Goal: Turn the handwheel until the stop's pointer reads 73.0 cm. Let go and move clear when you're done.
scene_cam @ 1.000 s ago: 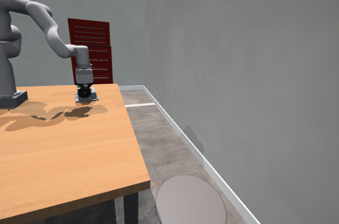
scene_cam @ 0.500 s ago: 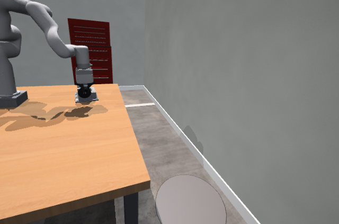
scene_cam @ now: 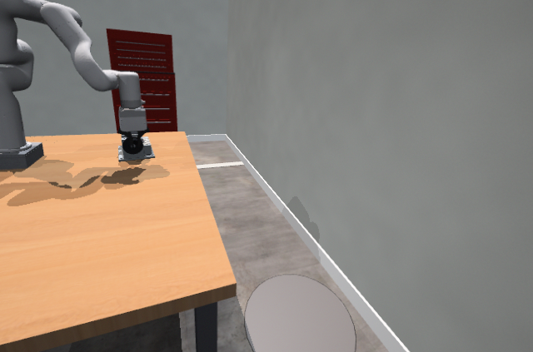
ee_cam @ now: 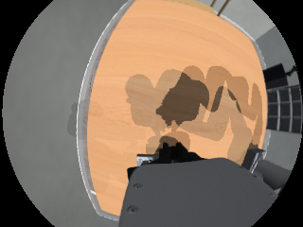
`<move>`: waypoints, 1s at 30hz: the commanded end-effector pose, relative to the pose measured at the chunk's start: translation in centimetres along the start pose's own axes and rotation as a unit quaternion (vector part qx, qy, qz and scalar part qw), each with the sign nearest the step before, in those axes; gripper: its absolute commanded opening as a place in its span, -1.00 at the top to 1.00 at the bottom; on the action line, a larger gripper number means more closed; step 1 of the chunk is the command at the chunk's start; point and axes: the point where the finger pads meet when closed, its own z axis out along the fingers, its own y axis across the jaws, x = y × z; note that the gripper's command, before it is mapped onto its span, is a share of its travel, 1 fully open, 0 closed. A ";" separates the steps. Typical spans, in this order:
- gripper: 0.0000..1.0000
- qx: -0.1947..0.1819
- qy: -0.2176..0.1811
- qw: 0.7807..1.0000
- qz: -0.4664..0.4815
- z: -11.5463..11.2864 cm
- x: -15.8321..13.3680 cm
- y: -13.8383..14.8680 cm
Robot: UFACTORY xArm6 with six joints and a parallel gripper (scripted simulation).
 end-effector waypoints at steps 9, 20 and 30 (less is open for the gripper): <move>0.88 0.000 0.000 1.000 0.000 0.0 0.0 -0.1; 0.88 0.000 0.000 1.000 0.000 0.1 0.0 -0.3; 0.88 0.000 0.000 1.000 0.000 0.2 0.0 -0.5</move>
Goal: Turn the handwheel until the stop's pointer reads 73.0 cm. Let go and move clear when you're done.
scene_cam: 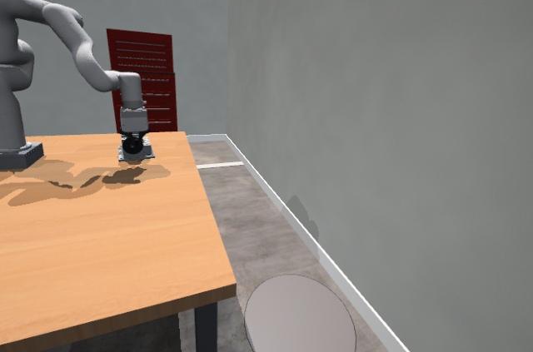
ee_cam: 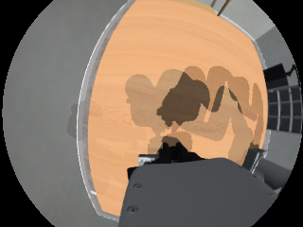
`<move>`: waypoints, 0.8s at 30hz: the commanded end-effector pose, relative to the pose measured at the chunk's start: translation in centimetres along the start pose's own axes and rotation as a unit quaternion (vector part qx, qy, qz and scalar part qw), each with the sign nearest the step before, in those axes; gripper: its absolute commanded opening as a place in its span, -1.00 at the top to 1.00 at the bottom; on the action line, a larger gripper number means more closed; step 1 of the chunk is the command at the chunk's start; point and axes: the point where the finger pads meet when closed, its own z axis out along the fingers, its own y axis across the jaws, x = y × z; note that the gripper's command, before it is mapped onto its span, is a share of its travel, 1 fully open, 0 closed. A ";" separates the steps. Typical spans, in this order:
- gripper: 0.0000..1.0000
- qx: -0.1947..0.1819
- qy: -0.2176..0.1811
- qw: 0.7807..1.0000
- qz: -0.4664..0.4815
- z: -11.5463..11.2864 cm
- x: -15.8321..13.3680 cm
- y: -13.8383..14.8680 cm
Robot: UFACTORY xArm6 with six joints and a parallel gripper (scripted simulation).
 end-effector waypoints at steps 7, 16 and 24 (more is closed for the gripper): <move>0.88 0.000 0.000 1.000 0.000 0.1 0.0 -0.3; 0.88 0.000 0.000 1.000 0.000 0.5 0.0 -0.6; 0.88 0.000 0.000 1.000 0.000 0.9 0.0 -0.9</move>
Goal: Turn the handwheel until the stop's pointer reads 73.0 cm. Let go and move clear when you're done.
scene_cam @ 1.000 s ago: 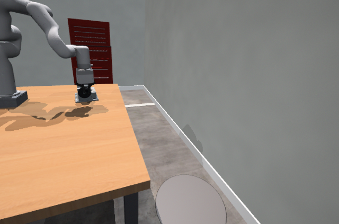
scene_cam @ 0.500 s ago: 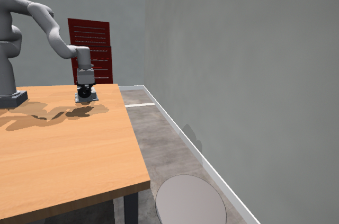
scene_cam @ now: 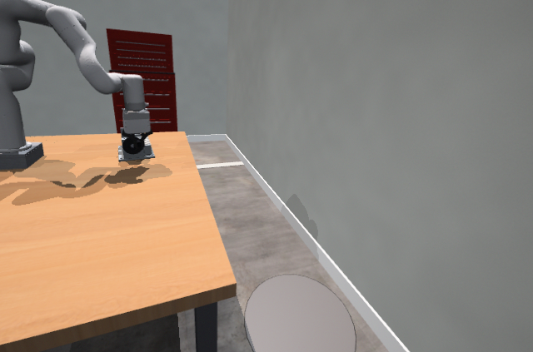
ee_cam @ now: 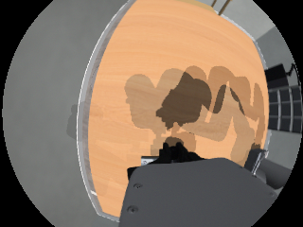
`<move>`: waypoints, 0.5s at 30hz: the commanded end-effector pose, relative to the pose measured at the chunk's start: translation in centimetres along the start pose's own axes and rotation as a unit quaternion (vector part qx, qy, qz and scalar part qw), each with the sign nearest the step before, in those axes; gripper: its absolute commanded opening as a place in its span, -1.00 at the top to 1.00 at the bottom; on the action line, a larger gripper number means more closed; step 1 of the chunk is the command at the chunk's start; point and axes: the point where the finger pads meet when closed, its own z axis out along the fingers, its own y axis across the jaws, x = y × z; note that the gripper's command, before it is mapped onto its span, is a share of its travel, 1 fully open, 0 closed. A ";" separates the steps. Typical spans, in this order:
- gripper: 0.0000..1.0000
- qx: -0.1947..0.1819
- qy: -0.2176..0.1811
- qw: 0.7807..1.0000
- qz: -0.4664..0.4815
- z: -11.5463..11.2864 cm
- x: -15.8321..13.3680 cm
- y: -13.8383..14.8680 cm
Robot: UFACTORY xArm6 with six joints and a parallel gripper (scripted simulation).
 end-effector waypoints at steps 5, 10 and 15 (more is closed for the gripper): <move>0.88 0.000 0.000 1.000 0.000 0.5 0.0 -0.3; 0.88 0.000 0.000 1.000 0.000 0.8 0.0 -0.4; 0.88 0.000 0.000 1.000 0.000 1.3 0.0 -0.5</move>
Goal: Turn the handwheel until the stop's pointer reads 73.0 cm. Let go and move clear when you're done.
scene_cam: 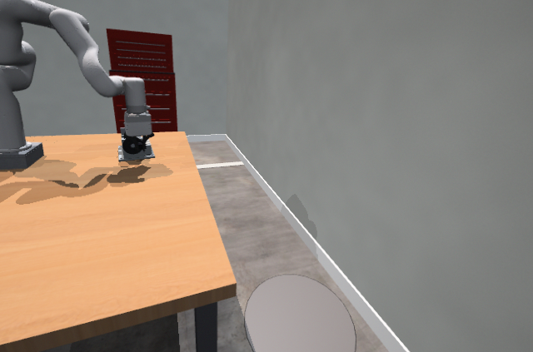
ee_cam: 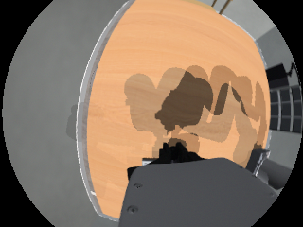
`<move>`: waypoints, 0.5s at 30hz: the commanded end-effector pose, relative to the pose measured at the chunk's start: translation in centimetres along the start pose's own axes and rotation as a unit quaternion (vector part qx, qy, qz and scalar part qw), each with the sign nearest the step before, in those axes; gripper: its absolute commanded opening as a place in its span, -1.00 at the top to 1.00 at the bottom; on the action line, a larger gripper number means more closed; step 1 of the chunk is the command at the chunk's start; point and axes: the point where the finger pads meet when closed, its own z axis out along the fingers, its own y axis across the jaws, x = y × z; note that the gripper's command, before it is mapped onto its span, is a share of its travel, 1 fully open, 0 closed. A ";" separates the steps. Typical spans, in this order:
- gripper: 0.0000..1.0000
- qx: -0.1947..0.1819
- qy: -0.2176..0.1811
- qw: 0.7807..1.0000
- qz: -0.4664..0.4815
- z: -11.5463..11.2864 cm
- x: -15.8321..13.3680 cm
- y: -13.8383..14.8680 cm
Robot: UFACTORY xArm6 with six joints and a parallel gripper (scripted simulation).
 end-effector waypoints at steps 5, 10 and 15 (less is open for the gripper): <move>0.88 0.000 0.000 1.000 0.000 0.9 0.0 0.0; 0.88 0.000 0.000 1.000 0.000 1.6 0.0 0.2; 0.88 0.000 0.000 1.000 0.000 2.0 0.0 0.5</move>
